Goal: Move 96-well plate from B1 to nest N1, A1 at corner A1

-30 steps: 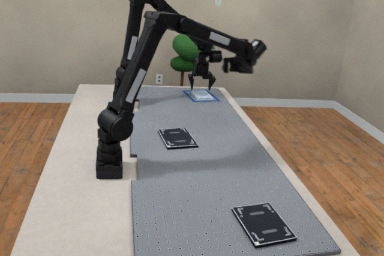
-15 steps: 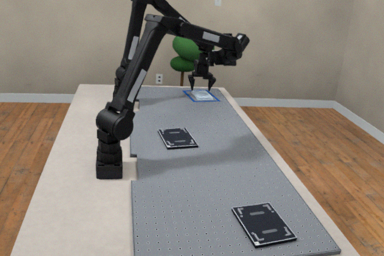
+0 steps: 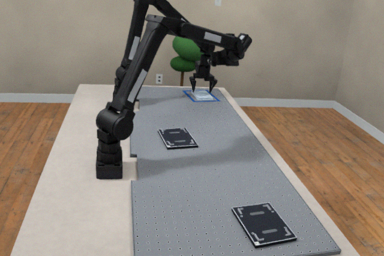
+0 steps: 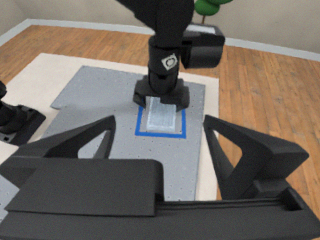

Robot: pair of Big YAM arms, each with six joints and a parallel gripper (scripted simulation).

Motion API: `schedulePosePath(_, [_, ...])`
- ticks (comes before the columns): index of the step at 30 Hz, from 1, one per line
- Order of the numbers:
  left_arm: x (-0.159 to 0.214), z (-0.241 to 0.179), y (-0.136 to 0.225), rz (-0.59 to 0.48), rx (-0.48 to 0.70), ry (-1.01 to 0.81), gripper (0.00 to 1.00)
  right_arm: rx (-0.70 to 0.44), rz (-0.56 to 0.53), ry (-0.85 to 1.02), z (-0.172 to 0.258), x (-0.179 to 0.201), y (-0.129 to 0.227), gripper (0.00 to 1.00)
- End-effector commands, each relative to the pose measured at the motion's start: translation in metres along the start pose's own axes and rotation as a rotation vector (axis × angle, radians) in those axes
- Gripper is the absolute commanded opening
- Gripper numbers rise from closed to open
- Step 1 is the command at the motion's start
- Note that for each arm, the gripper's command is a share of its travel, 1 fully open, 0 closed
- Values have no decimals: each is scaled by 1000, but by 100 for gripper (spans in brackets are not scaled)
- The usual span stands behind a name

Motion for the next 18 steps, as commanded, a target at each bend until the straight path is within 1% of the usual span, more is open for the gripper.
schedulePosePath(1, [-6,-20,6,-12,53,19,100,20,-15,27,-14,-13,5,100])
schedulePosePath(6, [-6,-20,6,-15,64,19,100,20,-15,27,-14,-13,5,100])
schedulePosePath(15, [-6,-20,-14,-12,52,18,100,20,-15,27,-14,-13,5,100])
schedulePosePath(17, [-5,-19,-14,-12,50,18,96,20,-15,27,-14,-13,5,100])
schedulePosePath(18, [-5,-19,-14,-12,50,18,96,20,-15,27,-14,-13,5,100])
Point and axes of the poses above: on each arm, the point where the finger pads meet when closed, its own y axis back along the fingers, its own z axis across the jaws, x = y × z, the point moved 9 cm from there along y, back along the fingers, and after that the axes turned 2 degrees about -y, right-handed, at the moved point
